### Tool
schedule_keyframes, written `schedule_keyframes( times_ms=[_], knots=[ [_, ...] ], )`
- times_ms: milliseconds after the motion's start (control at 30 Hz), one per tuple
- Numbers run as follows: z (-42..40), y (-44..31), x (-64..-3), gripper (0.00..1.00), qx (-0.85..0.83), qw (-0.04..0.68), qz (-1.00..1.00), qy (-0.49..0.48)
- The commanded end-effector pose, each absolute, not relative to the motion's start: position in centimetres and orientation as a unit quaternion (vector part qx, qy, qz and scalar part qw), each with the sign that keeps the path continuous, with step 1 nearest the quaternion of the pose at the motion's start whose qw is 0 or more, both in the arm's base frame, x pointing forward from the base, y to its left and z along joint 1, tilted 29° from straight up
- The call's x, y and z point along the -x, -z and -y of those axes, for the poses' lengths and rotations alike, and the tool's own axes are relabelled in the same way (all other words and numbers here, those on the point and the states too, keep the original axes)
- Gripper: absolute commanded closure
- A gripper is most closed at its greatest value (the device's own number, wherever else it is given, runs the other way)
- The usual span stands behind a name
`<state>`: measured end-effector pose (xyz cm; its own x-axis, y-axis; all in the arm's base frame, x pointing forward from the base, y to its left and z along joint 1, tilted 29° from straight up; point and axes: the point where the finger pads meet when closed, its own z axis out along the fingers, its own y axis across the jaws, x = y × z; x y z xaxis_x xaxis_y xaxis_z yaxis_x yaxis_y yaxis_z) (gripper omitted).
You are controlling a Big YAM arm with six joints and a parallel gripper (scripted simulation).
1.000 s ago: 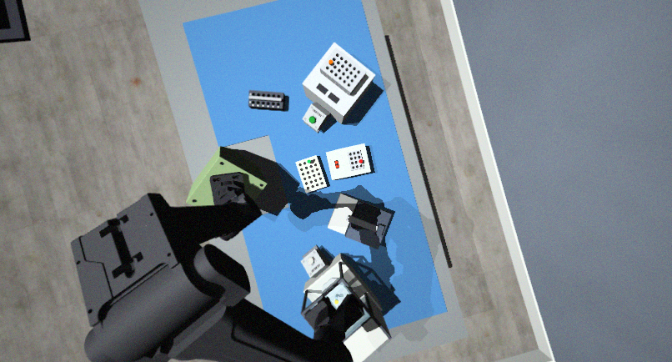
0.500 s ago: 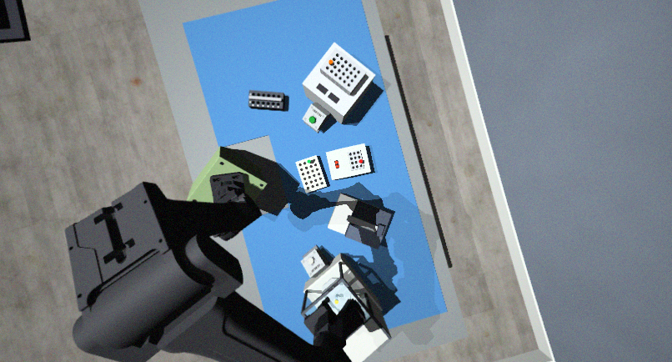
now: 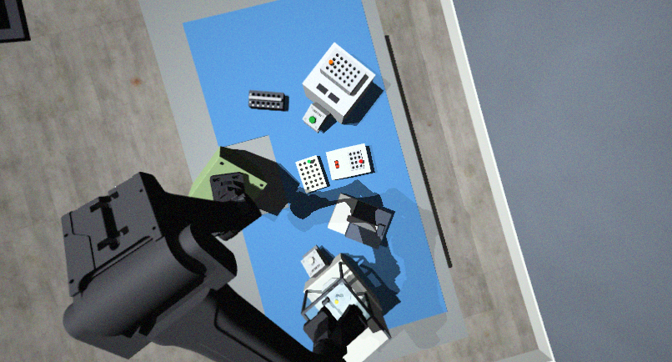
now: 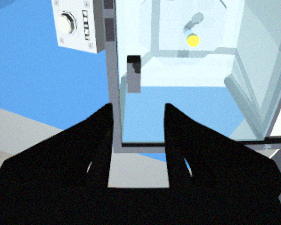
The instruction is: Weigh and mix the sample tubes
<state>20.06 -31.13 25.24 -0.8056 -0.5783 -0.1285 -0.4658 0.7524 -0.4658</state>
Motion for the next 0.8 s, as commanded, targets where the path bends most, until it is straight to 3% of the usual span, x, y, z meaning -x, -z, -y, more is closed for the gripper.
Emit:
schedule_keyframes(
  times_ms=[0, 767],
  knots=[
    [31.7, -28.9, -19.6, 0.7, 0.284, 0.136, -0.918, 0.24],
    [31.2, -27.6, -19.8, 0.7, 0.284, 0.135, -0.923, 0.223]
  ],
)
